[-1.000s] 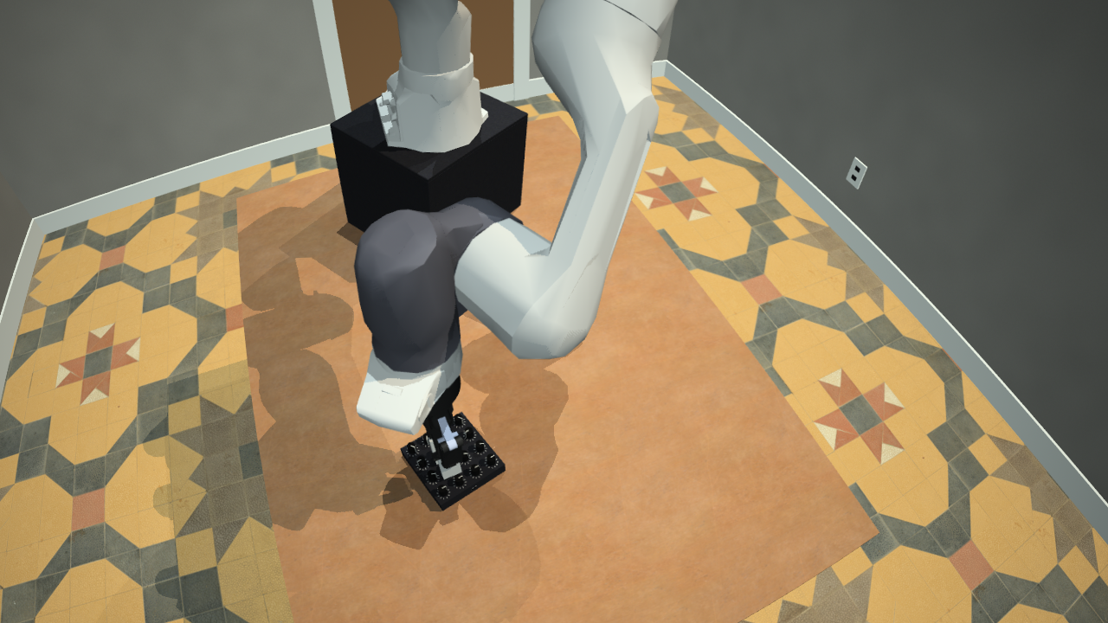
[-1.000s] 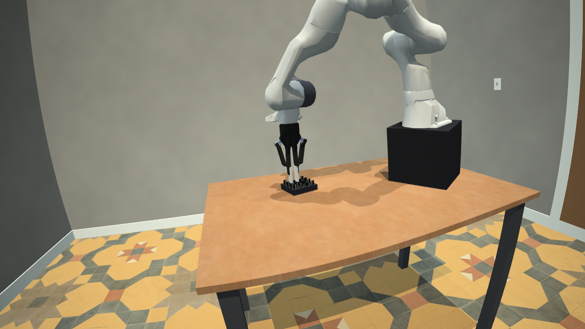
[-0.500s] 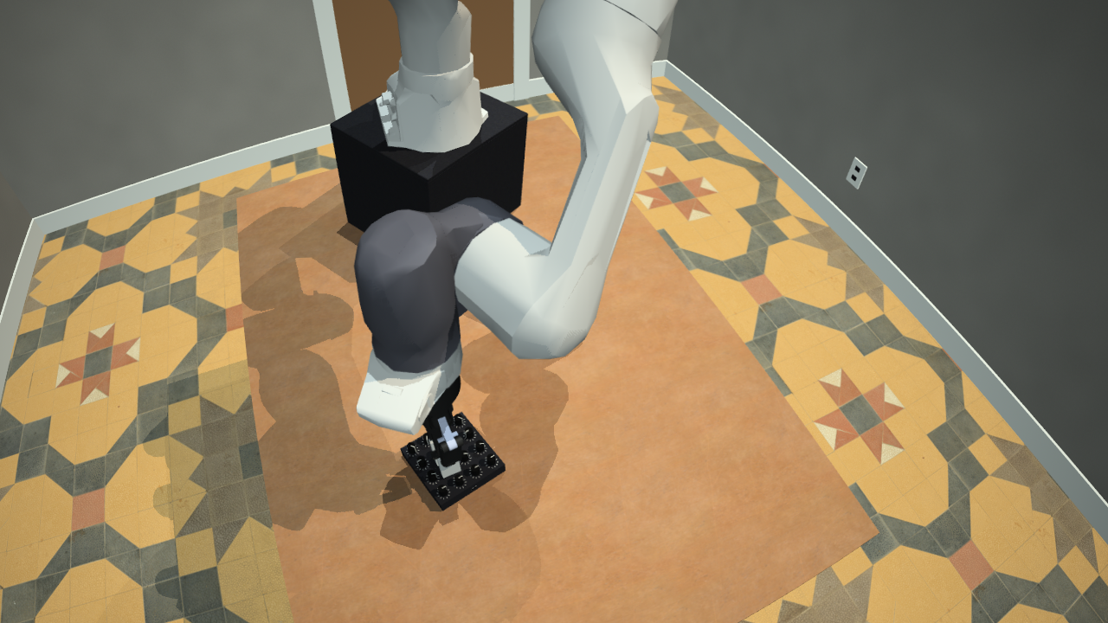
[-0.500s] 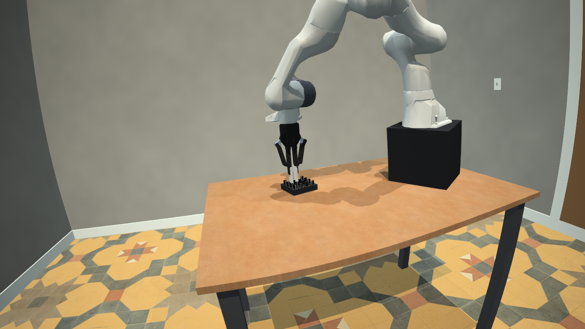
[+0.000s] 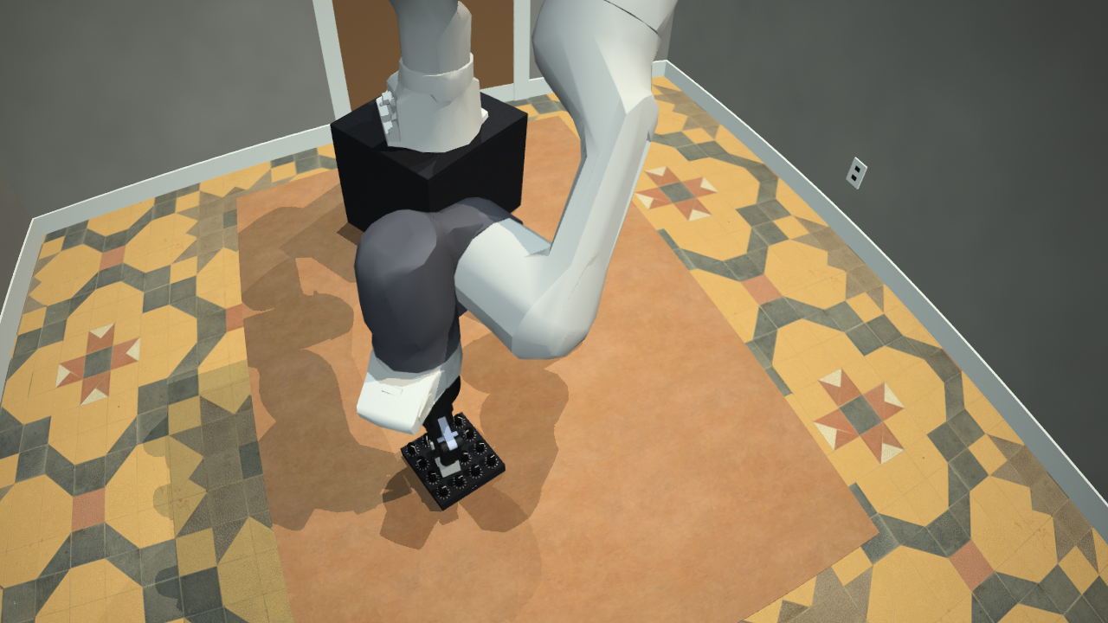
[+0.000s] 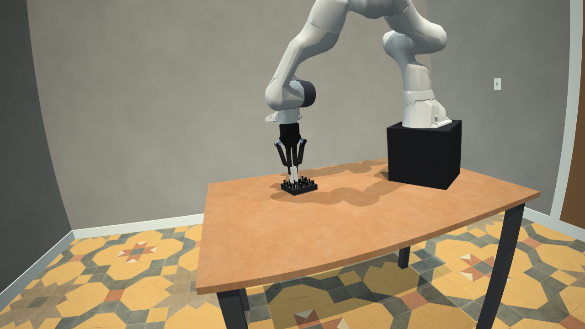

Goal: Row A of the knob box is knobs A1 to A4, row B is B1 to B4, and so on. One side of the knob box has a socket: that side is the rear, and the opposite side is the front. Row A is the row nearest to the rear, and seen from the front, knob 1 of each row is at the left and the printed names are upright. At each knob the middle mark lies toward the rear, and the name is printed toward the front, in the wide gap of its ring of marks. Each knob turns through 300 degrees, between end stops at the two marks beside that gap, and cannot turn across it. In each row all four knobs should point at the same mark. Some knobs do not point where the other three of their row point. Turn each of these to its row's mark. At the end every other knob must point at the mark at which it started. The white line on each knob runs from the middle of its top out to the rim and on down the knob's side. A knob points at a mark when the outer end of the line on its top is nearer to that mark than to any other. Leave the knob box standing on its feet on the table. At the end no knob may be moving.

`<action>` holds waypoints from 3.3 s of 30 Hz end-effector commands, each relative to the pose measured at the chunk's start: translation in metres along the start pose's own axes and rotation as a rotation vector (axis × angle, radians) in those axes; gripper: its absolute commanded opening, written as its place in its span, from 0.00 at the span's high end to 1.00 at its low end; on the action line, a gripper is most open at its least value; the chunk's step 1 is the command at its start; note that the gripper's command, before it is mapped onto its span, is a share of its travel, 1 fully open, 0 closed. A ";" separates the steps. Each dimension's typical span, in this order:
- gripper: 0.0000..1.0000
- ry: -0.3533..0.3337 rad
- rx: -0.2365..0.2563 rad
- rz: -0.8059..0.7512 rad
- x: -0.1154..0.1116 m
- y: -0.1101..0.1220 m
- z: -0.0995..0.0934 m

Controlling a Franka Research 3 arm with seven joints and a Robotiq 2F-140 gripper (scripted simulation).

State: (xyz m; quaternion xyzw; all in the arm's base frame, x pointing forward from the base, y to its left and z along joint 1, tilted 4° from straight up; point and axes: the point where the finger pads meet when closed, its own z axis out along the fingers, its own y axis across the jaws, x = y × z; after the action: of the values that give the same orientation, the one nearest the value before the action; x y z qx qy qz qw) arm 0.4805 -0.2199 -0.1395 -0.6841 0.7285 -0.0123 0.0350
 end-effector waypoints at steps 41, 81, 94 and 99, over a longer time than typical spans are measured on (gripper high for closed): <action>0.95 0.002 0.001 -0.375 0.001 0.000 0.001; 0.88 0.002 0.001 -0.385 0.001 0.000 0.001; 0.88 0.002 0.001 -0.385 0.001 0.000 -0.027; 0.88 0.002 0.001 -0.385 0.001 0.000 -0.033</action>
State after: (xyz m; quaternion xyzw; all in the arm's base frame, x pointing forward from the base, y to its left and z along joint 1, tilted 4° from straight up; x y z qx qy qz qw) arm 0.4802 -0.2236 -0.1095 -0.8125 0.5816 -0.0242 0.0318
